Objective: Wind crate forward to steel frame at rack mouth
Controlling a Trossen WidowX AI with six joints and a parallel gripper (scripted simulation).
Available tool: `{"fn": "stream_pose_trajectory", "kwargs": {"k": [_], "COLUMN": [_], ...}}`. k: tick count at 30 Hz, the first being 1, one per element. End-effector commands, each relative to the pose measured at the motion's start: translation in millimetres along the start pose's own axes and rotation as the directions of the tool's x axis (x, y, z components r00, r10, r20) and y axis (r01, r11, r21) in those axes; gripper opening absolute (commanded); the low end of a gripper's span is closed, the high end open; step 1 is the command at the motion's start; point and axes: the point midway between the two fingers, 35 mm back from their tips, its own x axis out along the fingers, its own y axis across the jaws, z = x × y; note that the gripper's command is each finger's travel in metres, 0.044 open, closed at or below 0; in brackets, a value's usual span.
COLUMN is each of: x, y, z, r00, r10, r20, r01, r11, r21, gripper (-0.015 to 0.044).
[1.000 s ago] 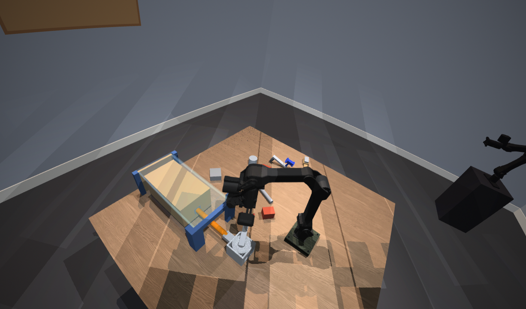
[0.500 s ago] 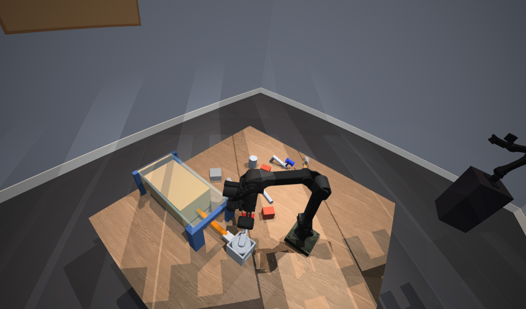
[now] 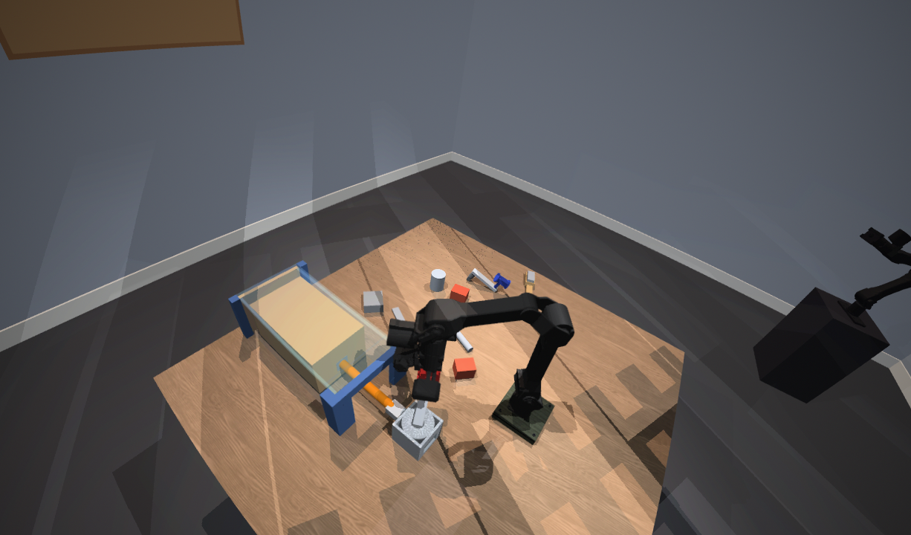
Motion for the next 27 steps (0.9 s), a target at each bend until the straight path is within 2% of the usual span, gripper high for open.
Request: {"fn": "stream_pose_trajectory", "kwargs": {"k": [1,13,16,27], "x": [-0.3,-0.3,-0.3,3.5], "y": [0.0,0.0,0.0,0.5], "z": [0.0,0.0,0.0,-0.4], "r00": [1.0,1.0,1.0,1.0], "r10": [0.0,0.0,0.0,0.003], "r20": [0.0,0.0,0.0,0.002], "r01": [0.0,0.0,0.0,-0.003], "r11": [1.0,1.0,1.0,1.0], "r21": [0.0,0.0,0.0,-0.006], "gripper": [0.0335,0.002,0.0,0.0]}}
